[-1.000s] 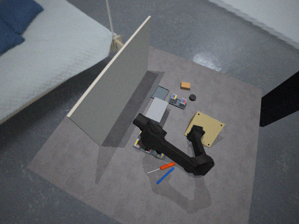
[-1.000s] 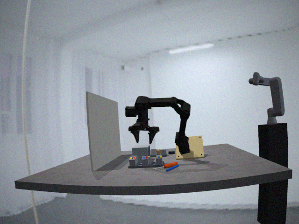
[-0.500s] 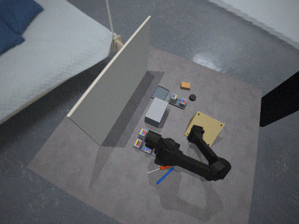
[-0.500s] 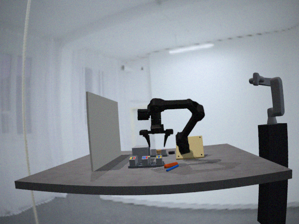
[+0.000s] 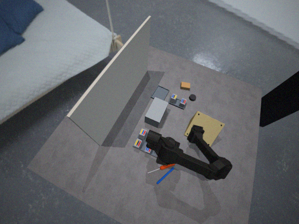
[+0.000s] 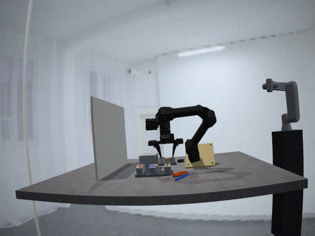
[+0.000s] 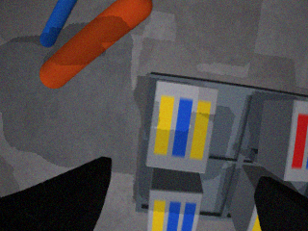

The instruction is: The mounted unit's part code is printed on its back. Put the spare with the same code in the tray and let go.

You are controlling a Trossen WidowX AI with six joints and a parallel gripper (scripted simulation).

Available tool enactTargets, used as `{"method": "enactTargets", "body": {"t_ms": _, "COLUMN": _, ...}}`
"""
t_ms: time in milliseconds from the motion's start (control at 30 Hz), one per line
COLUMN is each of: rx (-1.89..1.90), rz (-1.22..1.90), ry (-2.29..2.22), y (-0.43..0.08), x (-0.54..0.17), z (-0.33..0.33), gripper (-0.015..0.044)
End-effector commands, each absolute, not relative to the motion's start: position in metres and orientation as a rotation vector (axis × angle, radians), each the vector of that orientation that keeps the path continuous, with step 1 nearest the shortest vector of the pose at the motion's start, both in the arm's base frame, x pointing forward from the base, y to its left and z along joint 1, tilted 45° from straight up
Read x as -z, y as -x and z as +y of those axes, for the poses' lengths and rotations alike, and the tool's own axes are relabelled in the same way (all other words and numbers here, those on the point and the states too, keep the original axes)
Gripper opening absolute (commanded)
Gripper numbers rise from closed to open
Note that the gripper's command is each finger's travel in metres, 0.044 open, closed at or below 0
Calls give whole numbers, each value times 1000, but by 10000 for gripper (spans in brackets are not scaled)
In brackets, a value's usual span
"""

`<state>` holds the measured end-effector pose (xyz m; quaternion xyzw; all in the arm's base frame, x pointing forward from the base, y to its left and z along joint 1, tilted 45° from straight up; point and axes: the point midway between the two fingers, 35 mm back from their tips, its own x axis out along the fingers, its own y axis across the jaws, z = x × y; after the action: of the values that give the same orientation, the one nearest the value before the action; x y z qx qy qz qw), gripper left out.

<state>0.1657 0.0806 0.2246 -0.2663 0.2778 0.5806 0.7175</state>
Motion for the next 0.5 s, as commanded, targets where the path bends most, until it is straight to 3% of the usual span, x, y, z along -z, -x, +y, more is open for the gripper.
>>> {"method": "enactTargets", "body": {"t_ms": 0, "rx": -1286, "rz": 615, "ry": 588, "y": -166, "x": -221, "z": 83, "gripper": 300}}
{"method": "enactTargets", "body": {"t_ms": 467, "rx": -1286, "rz": 622, "ry": 596, "y": -172, "x": -204, "z": 97, "gripper": 300}}
